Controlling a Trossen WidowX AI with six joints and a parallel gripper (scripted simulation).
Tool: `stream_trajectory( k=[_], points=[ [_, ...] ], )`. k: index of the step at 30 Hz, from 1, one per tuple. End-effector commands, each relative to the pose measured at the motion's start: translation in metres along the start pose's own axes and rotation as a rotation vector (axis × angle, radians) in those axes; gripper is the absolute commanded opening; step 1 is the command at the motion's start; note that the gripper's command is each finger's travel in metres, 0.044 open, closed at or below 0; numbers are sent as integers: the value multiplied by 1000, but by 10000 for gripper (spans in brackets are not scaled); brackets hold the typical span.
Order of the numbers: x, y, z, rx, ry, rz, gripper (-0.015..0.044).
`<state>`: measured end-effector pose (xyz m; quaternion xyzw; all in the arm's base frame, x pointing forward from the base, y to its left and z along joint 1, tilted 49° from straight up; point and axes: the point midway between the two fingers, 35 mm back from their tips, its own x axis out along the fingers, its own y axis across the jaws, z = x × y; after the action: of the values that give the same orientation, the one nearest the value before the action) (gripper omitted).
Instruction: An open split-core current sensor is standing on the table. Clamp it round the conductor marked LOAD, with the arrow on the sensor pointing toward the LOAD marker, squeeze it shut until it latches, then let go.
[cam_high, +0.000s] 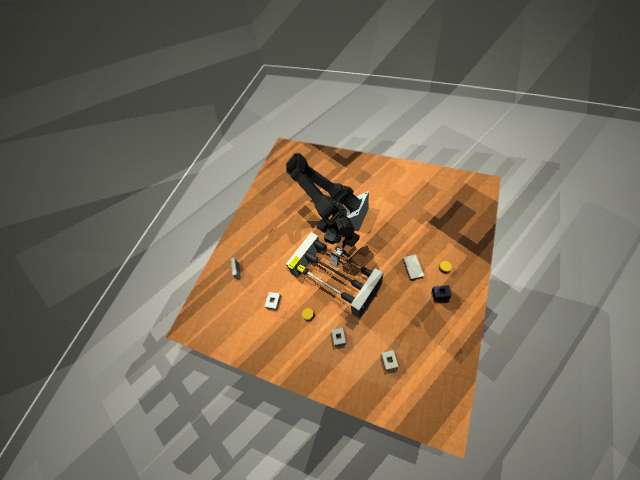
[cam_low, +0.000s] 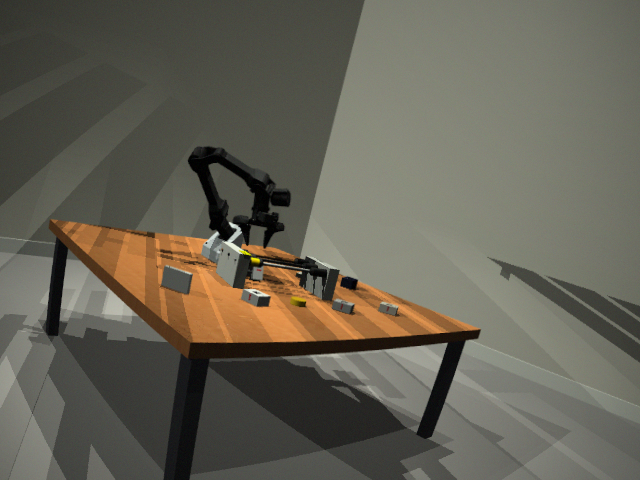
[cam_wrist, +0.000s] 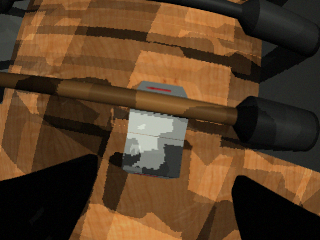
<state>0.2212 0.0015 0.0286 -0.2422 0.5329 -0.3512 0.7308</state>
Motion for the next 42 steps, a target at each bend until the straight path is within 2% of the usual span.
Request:
stream_trajectory(
  k=[1, 31, 32, 42],
  points=[
    [6, 1, -1, -6, 3, 1, 331],
    [54, -2, -2, -5, 1, -5, 331],
    [51, -1, -1, 1, 4, 1, 305],
    [51, -1, -1, 1, 4, 1, 239]
  ],
)
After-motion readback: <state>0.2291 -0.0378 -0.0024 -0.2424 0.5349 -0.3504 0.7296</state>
